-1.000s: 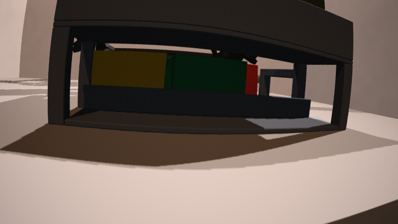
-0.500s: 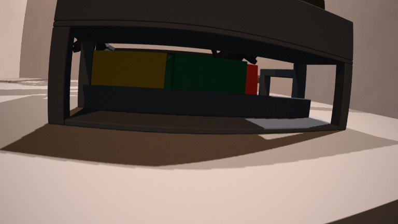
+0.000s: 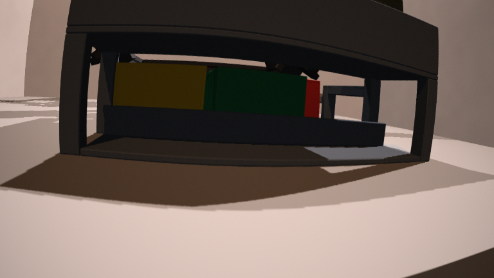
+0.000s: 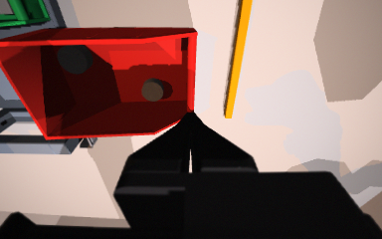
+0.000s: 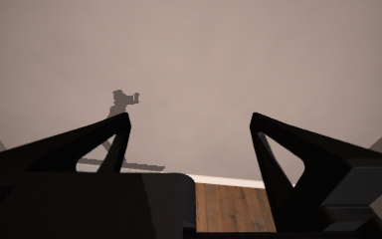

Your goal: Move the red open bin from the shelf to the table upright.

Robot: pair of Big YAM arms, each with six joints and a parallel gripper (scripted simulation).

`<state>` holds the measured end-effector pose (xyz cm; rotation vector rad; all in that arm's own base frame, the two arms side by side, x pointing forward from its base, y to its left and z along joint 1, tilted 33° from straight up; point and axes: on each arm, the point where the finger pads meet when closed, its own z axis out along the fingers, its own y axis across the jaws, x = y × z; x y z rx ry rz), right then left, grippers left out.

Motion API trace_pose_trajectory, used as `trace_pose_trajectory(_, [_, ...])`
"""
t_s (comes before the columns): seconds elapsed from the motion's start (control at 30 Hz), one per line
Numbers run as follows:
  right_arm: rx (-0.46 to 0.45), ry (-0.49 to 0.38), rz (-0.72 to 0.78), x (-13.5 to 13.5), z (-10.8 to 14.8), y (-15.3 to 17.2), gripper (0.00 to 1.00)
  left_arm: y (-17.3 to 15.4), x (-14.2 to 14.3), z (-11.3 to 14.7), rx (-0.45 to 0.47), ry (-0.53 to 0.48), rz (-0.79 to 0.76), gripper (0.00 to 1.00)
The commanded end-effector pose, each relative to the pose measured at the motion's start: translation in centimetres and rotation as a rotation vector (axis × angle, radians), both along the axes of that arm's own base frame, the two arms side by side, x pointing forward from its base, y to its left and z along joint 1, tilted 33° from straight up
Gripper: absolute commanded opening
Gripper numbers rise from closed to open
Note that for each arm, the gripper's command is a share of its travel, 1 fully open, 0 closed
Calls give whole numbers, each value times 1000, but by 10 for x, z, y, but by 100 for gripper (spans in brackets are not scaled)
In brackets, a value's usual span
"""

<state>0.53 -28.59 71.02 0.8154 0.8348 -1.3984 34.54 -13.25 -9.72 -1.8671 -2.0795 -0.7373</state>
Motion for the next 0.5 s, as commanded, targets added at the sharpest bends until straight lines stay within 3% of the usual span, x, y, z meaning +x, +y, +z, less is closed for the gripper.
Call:
trace_pose_trajectory(0.0, [-48,-6,-10,-5,11,16,100,-30,14,22,-37,-54,-19,0])
trace_pose_trajectory(0.47, [-48,-6,-10,-5,11,16,100,-44,7,46,-37,-51,-18,0])
